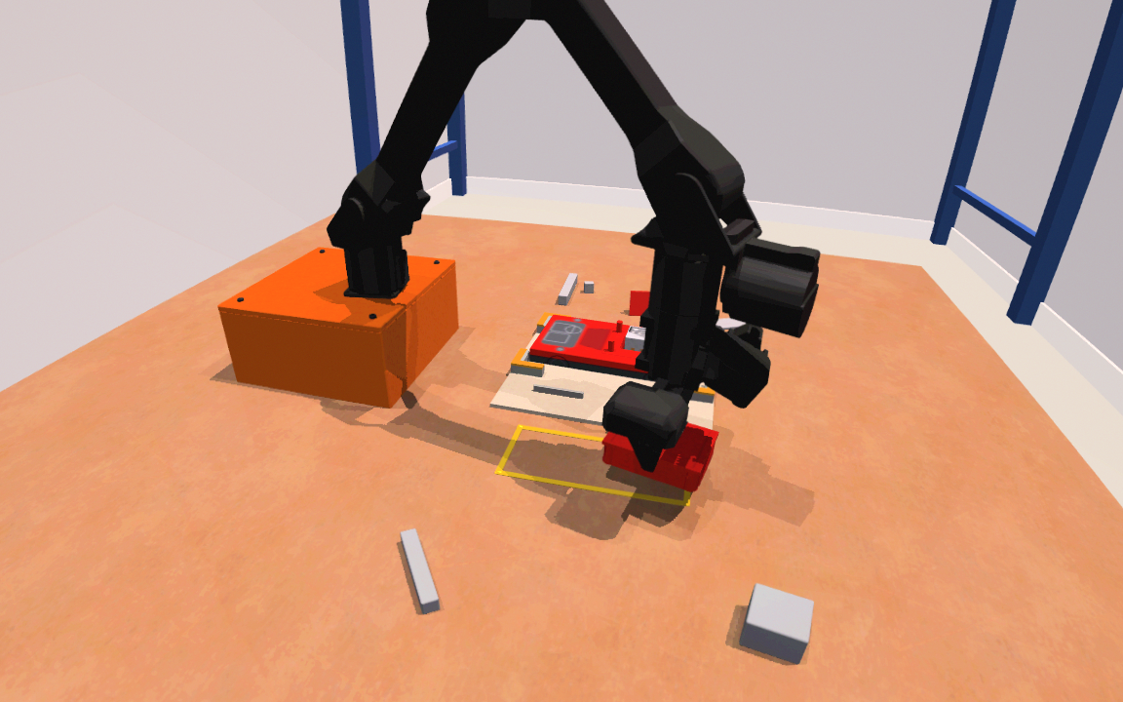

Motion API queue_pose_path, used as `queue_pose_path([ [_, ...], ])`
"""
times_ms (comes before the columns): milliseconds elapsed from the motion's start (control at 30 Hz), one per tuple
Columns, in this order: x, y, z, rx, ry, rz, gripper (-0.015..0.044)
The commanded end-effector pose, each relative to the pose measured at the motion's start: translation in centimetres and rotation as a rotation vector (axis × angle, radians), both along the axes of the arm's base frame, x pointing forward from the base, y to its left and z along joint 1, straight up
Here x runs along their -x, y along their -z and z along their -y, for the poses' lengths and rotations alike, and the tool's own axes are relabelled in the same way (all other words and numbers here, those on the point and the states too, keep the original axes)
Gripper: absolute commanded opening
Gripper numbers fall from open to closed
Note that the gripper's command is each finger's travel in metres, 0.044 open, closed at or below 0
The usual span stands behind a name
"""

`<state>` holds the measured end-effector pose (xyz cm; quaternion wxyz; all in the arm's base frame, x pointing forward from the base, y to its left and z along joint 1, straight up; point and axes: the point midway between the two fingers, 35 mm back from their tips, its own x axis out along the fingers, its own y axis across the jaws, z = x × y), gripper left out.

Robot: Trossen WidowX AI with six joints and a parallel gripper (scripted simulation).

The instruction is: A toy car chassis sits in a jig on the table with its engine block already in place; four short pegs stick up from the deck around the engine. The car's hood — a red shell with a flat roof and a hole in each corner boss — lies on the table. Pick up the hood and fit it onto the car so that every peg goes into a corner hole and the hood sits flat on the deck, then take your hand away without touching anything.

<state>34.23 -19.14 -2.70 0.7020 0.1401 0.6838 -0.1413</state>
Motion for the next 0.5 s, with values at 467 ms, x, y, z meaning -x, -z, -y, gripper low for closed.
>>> queue_pose_path([
  [467,-0.1,-6.9,0.0,0.007,0.000,0.013,0.0000],
])
